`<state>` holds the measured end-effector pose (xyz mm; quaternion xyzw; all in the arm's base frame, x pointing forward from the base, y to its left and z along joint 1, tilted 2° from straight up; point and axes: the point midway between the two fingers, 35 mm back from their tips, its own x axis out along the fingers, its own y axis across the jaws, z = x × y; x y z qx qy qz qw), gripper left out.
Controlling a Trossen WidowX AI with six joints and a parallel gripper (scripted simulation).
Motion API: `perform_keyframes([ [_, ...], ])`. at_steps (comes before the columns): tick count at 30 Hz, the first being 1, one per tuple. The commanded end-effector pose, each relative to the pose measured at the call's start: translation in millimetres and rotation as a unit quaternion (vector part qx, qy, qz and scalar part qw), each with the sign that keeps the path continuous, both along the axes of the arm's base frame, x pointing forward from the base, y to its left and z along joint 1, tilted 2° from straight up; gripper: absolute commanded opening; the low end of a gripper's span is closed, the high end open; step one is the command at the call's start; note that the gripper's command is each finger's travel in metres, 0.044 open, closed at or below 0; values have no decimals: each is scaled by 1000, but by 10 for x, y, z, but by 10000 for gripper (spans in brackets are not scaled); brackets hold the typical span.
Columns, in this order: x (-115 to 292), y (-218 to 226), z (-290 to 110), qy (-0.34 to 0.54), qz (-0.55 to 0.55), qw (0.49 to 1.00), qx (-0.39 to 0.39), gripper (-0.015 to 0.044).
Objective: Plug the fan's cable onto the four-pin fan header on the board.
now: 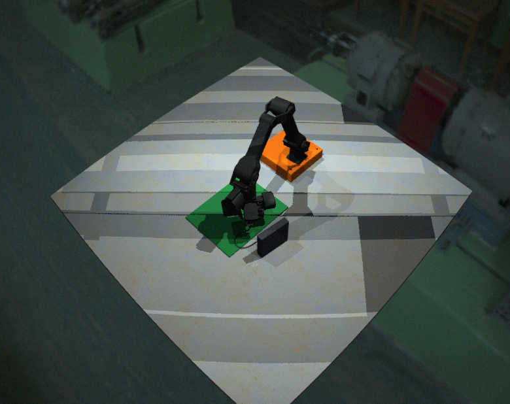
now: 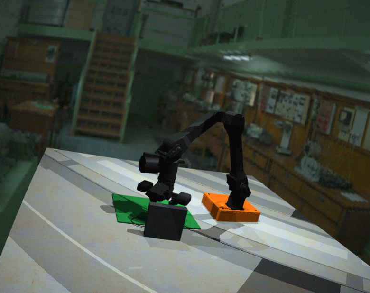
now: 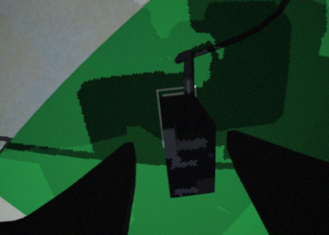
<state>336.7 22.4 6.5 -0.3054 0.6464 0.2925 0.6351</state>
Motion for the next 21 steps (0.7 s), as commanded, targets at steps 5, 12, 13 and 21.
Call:
perform_keyframes([
  [5,9,13,543,-2,-1,1000,0,260],
  [12,-142,-161,567,-2,-1,1000,0,260],
  [13,-254,-273,578,-1,-1,1000,-1,260],
  [21,-932,-742,558,1,-1,1000,-3,260],
])
